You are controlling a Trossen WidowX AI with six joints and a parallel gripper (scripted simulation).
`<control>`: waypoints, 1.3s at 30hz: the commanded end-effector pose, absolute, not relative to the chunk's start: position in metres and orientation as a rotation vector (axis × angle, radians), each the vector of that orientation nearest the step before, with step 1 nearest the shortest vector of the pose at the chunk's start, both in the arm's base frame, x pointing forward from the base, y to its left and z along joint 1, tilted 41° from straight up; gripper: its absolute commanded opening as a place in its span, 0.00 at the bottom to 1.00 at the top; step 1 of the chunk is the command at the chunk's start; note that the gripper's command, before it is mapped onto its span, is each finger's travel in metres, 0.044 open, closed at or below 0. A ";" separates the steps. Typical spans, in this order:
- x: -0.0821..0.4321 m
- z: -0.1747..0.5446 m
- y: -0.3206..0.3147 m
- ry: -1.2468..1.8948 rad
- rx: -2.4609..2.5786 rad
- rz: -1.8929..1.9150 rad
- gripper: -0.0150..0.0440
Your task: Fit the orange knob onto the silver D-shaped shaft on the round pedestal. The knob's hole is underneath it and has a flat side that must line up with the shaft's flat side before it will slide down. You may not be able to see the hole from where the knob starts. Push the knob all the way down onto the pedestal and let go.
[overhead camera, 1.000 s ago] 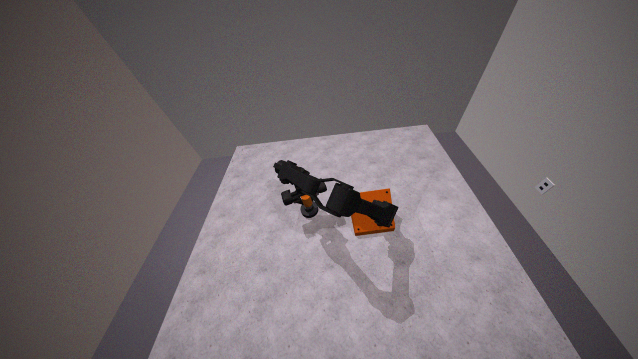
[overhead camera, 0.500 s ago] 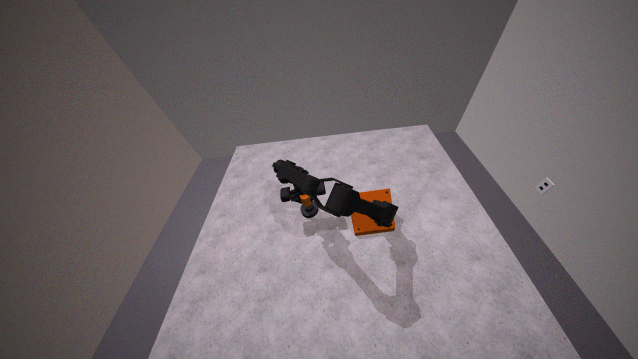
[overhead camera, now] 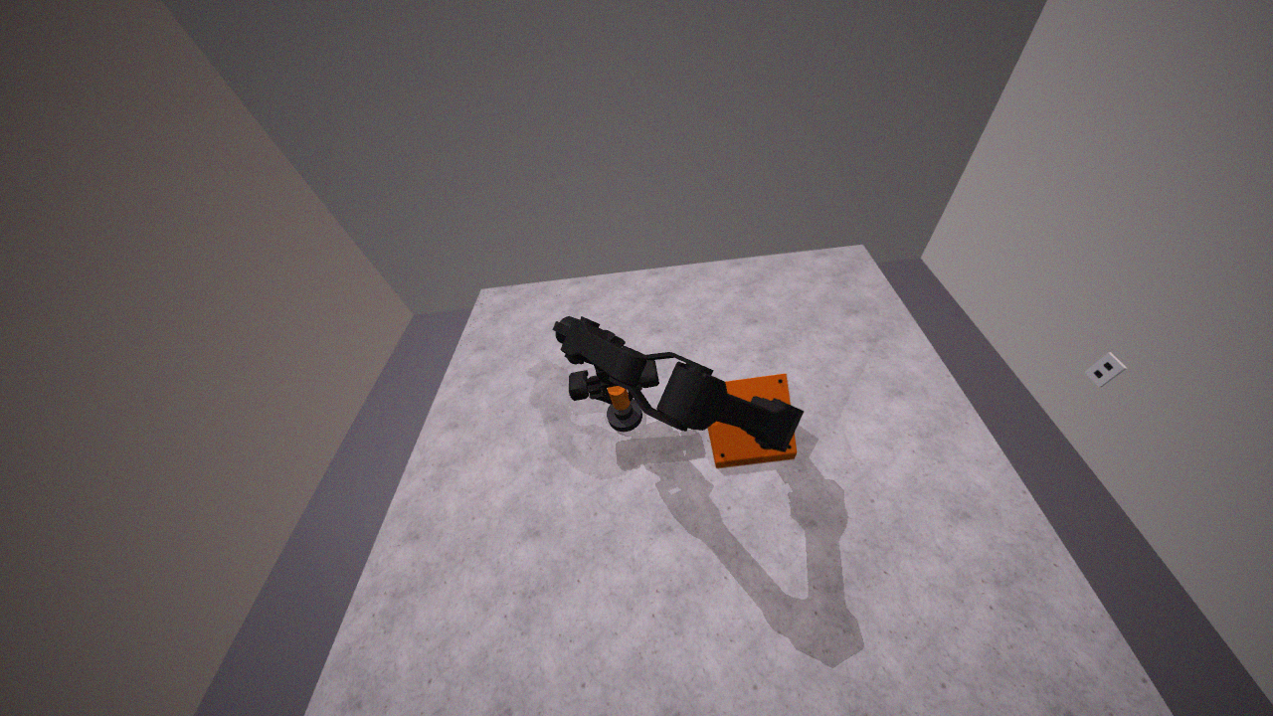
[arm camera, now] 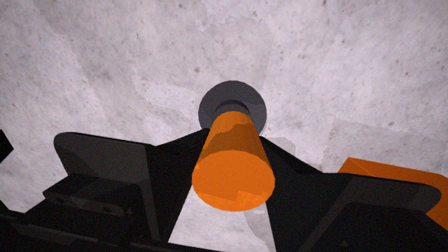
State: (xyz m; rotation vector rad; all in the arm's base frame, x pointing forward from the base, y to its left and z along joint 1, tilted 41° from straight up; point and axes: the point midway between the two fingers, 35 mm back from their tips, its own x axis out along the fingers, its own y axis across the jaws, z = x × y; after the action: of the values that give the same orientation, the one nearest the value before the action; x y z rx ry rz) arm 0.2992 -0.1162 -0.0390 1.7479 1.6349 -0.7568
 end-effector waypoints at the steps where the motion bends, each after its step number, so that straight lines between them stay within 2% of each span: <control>1: 0.300 -0.040 -0.115 1.631 1.751 -0.756 0.25; 13: 0.302 -0.036 -0.119 1.630 1.757 -0.764 0.25; 20: 0.304 -0.037 -0.120 1.600 1.894 -0.956 0.25; 39: 0.300 -0.039 -0.116 1.600 1.894 -0.956 0.25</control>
State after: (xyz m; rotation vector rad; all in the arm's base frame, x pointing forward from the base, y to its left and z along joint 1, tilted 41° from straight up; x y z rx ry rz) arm 0.3002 -0.1164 -0.0384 1.8893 1.6052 -0.9569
